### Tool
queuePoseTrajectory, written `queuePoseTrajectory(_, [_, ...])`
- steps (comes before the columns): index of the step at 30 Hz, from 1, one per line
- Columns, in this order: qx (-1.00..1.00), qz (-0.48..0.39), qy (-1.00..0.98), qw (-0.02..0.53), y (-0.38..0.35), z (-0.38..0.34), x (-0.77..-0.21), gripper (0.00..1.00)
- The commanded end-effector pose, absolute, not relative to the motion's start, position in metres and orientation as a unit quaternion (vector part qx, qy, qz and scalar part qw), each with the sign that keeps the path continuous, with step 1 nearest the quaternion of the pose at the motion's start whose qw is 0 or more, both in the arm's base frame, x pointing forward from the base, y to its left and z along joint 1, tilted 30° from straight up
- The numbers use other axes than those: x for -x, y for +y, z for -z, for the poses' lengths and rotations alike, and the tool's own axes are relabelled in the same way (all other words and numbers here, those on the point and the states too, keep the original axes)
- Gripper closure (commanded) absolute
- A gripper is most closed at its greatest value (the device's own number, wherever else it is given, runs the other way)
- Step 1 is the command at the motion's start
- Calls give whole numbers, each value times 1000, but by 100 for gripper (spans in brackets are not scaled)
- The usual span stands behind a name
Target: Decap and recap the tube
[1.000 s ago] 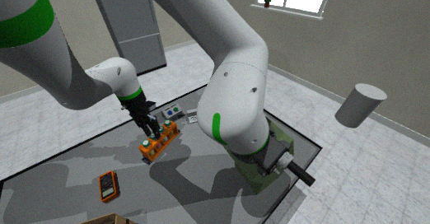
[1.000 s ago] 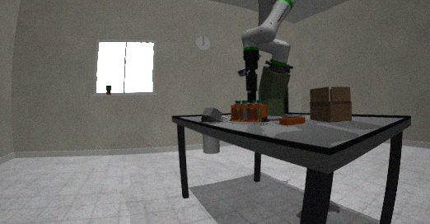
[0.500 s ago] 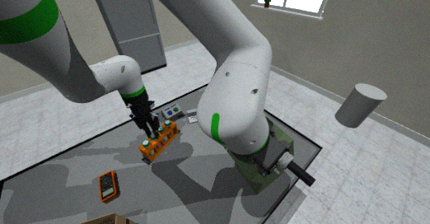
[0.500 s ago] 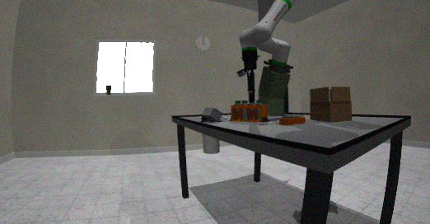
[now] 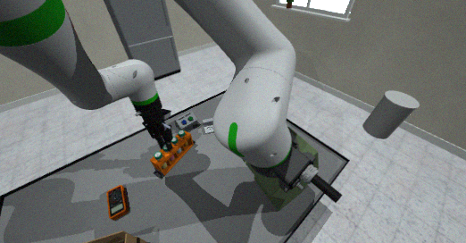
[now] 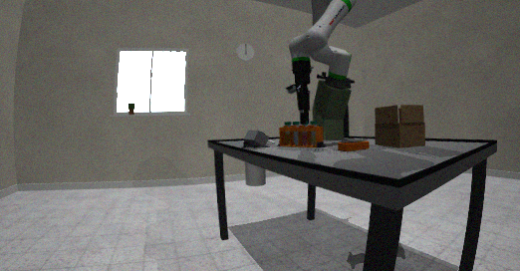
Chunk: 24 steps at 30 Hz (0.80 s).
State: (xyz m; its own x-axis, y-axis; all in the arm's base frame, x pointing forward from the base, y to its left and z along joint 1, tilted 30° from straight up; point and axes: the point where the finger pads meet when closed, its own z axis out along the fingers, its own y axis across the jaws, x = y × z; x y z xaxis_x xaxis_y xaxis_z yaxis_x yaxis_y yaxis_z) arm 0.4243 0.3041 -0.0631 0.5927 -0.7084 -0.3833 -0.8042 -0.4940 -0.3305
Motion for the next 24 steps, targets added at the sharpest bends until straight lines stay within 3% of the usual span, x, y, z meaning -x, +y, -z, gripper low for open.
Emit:
queuePoseTrajectory(1, [799, -123, 544, 223, 304, 62, -425, 70])
queuePoseTrajectory(18, [665, -168, 702, 192, 304, 63, -425, 70])
queuePoseTrajectory(19, [665, -168, 702, 192, 305, 63, -425, 59])
queuePoseTrajectory(24, [665, -168, 702, 192, 305, 63, -425, 59])
